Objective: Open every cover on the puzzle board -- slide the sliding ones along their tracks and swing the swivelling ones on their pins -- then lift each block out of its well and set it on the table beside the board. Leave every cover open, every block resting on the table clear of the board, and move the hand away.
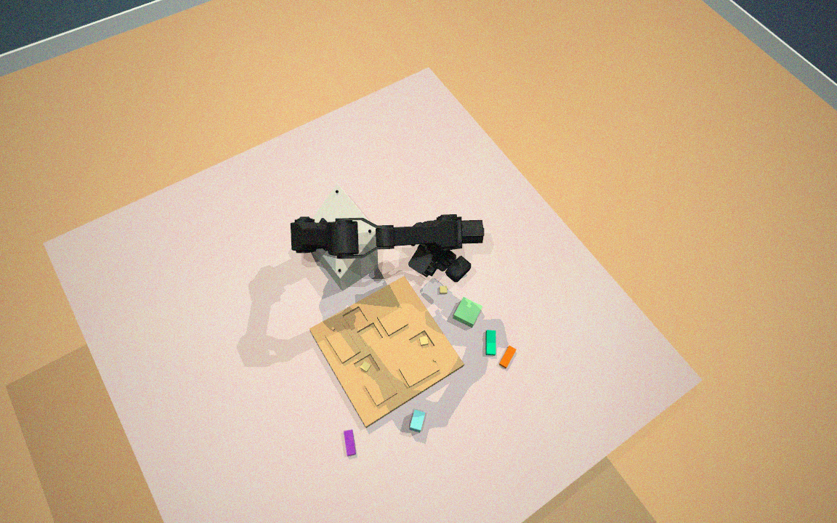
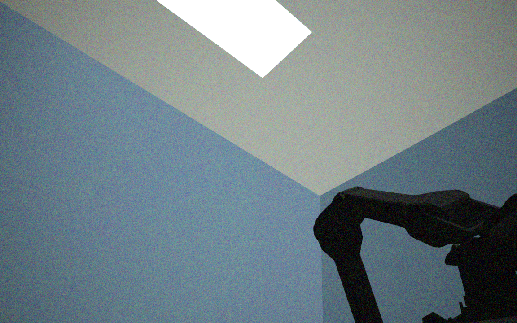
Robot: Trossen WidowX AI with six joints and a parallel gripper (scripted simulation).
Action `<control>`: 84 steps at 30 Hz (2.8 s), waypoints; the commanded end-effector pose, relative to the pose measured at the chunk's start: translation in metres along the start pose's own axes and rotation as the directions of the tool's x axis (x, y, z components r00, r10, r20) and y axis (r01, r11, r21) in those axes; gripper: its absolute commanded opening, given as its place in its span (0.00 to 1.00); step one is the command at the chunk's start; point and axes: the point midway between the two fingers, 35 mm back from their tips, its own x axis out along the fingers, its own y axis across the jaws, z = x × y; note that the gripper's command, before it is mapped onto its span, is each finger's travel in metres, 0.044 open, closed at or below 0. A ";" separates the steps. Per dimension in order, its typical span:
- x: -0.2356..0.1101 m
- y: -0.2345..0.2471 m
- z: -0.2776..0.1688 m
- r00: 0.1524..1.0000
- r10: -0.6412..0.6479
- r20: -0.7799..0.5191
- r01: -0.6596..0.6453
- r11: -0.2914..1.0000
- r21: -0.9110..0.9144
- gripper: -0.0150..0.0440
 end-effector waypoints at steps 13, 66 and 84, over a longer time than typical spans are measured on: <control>0.027 0.000 0.001 1.000 0.003 0.003 -0.003 1.000 -0.004 0.39; 0.000 -0.002 0.001 1.000 0.002 0.002 -0.002 1.000 -0.005 1.00; -0.026 0.026 0.024 1.000 0.006 -0.009 -0.009 0.876 -0.483 0.60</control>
